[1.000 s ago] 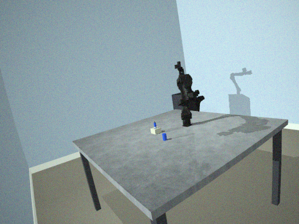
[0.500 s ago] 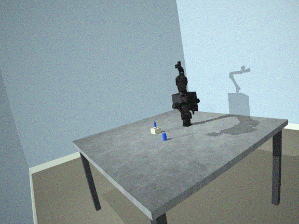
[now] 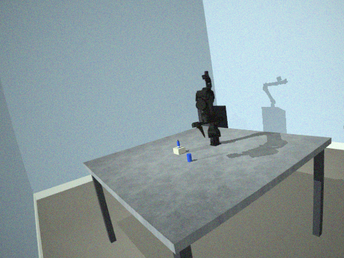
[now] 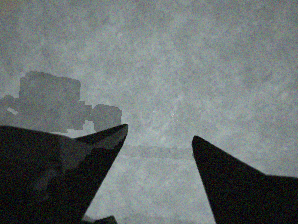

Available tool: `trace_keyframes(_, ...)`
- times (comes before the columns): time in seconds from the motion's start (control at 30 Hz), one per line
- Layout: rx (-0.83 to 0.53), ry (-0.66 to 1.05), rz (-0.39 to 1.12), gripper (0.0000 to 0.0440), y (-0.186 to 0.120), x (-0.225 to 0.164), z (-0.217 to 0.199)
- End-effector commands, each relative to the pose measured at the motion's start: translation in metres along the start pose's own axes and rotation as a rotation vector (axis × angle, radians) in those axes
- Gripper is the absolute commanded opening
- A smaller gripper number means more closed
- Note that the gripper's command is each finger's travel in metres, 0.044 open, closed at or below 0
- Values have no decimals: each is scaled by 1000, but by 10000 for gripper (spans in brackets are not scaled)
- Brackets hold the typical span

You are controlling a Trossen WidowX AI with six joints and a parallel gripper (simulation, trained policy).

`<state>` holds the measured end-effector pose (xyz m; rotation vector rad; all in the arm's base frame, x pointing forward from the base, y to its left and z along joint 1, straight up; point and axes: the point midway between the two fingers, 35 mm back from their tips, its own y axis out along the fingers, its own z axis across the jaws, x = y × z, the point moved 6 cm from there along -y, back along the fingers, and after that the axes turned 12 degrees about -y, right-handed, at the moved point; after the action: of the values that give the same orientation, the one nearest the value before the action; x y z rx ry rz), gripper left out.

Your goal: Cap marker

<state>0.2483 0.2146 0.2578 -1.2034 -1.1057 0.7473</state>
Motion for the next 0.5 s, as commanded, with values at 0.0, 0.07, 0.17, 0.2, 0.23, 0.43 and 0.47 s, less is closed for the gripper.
trace_keyframes(0.0,3,28,16,330,1,-3,-11)
trace_keyframes(0.07,4,43,26,330,2,-5,-17)
trace_keyframes(0.17,6,65,41,330,3,-9,-24)
trace_keyframes(0.2,6,72,46,329,4,-10,-27)
trace_keyframes(0.23,7,79,51,329,4,-11,-30)
trace_keyframes(0.43,10,121,81,328,7,-20,-45)
trace_keyframes(0.47,10,127,86,328,7,-21,-47)
